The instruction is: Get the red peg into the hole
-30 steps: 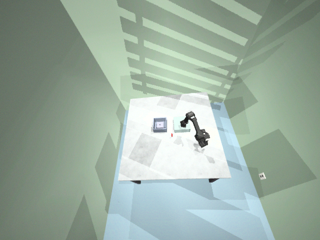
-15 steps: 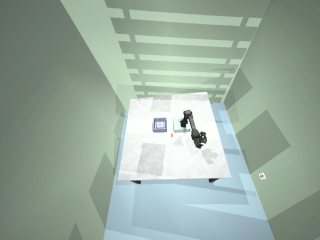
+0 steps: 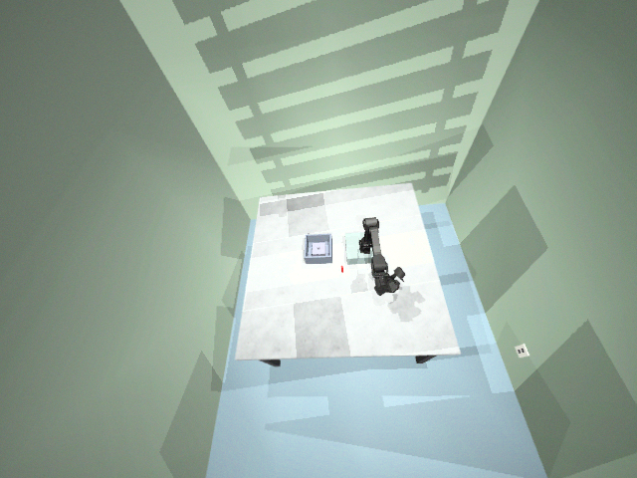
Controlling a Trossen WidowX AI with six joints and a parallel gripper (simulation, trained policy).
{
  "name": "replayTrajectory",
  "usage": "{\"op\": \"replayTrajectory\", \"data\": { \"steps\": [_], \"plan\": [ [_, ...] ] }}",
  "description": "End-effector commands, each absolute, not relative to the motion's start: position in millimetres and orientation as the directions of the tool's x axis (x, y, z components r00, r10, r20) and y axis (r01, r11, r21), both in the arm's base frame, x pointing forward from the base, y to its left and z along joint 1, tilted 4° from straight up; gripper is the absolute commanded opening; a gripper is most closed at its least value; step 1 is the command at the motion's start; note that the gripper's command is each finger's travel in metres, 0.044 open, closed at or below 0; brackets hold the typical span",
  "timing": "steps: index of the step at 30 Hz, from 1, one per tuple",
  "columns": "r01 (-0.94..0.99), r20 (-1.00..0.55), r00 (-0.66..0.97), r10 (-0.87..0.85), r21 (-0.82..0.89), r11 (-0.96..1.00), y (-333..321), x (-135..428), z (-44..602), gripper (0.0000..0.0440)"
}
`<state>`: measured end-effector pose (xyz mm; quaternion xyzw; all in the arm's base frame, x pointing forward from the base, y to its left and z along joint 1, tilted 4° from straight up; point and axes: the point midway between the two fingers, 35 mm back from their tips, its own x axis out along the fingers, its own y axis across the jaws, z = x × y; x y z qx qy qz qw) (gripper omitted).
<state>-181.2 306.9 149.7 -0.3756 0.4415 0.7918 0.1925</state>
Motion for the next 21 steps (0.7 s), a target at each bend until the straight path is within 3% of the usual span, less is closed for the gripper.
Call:
{"op": "replayTrajectory", "data": {
  "steps": [1,11,21],
  "plan": [
    [-0.702,-0.779,-0.627,0.019,0.554,-0.447,313.6,-166.8,155.5,0.044],
    [-0.827,-0.82,-0.561,0.114,0.548,-0.129,327.0,-122.7,158.9,0.044],
    [-0.834,-0.858,-0.479,0.183,0.51,0.209,332.1,-76.6,159.9,0.044]
  ]
}}
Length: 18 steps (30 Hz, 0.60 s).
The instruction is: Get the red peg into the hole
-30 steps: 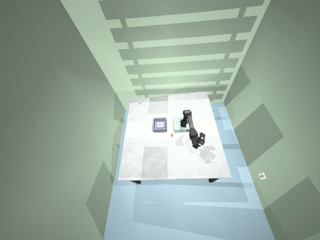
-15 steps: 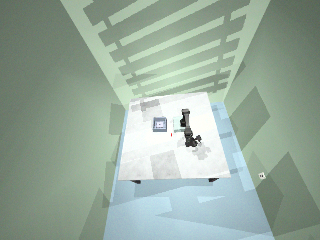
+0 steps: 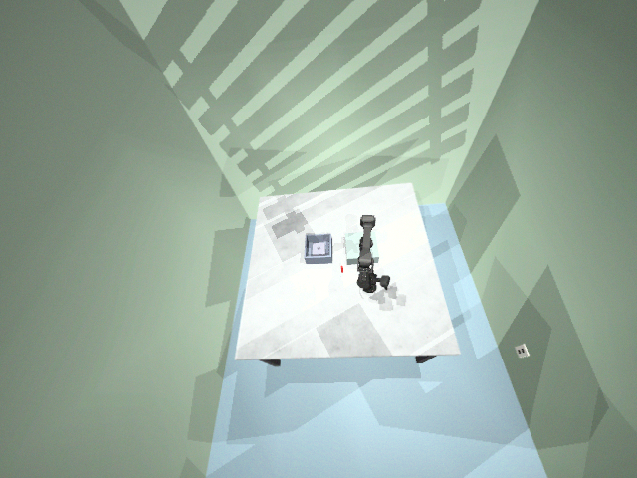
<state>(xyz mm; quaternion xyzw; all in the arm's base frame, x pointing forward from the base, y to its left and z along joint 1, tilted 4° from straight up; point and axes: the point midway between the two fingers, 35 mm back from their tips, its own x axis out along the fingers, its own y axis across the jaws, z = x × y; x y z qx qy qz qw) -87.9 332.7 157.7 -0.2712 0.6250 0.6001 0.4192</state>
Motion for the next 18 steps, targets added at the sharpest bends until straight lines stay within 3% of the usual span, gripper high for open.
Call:
{"op": "replayTrajectory", "data": {
  "steps": [1,18],
  "plan": [
    [-0.828,-0.862,-0.471,0.188,0.505,0.243,332.1,-71.9,159.9,0.044],
    [-0.565,-0.921,-0.313,0.232,0.377,0.734,319.2,8.0,155.7,0.044]
  ]
}}
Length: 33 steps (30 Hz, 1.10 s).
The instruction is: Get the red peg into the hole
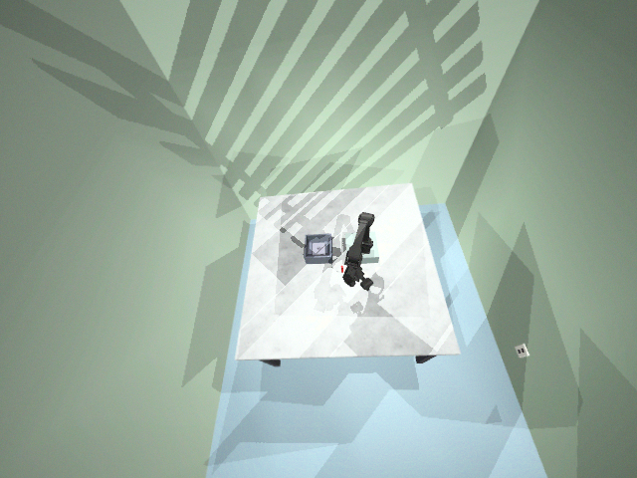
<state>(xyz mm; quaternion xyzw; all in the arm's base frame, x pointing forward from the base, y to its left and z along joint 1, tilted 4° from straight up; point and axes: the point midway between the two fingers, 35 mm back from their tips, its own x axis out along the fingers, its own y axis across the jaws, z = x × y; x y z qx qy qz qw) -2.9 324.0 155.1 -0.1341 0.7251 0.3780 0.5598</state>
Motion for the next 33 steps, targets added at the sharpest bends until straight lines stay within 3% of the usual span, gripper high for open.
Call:
{"op": "replayTrajectory", "data": {
  "steps": [1,17,33],
  "plan": [
    [-0.541,-0.924,-0.303,0.232,0.368,0.756,317.6,12.6,155.2,0.044],
    [-0.081,-0.969,-0.171,0.177,0.193,0.978,277.7,82.6,141.8,0.044],
    [0.403,-0.992,-0.125,0.01,-0.042,0.914,207.0,131.0,106.5,0.044]
  ]
}}
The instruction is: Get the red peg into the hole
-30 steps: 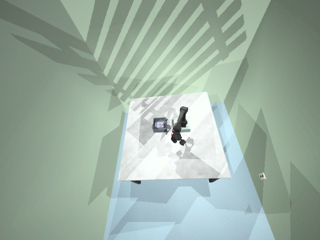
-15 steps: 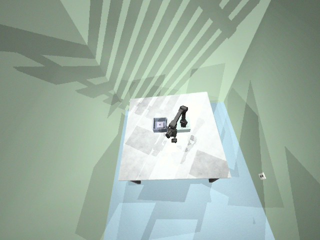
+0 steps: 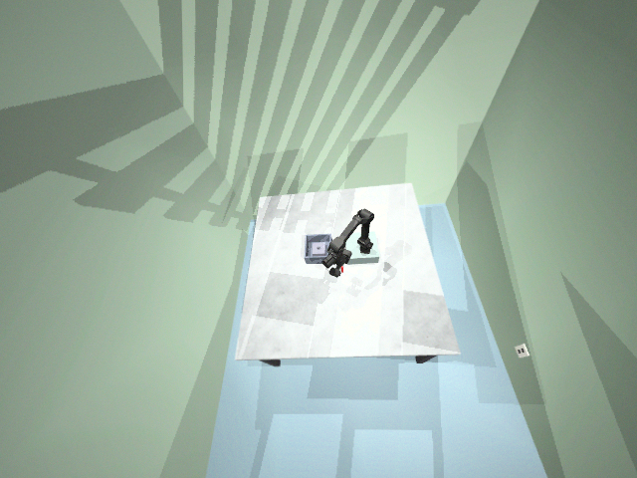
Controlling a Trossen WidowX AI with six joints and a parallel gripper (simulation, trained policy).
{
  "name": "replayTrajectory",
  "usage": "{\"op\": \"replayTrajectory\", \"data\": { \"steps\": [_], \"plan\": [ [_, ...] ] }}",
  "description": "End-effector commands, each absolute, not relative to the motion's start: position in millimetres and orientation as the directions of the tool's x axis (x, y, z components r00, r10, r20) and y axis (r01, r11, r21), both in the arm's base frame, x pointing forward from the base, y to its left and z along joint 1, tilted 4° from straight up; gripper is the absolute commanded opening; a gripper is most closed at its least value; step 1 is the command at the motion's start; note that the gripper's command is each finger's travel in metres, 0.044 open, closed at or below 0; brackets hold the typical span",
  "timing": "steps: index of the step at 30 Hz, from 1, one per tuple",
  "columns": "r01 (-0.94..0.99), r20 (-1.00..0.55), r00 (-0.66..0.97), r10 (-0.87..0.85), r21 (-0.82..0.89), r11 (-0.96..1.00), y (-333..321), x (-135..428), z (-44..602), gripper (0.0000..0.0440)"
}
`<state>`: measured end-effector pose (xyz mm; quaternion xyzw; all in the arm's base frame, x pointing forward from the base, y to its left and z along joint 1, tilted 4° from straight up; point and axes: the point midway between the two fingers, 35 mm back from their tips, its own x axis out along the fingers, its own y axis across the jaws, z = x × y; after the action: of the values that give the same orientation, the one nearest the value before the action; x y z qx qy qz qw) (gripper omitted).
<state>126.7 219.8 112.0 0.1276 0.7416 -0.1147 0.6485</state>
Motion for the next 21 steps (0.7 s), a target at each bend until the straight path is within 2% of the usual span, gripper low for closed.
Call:
{"op": "replayTrajectory", "data": {
  "steps": [1,9,21],
  "plan": [
    [0.428,-0.992,-0.126,-0.003,-0.057,0.902,202.1,132.6,103.6,0.044],
    [0.559,-0.986,-0.148,-0.08,-0.151,0.816,172.7,139.0,80.6,0.044],
    [0.619,-0.98,-0.159,-0.122,-0.195,0.761,156.5,143.7,43.9,0.044]
  ]
}}
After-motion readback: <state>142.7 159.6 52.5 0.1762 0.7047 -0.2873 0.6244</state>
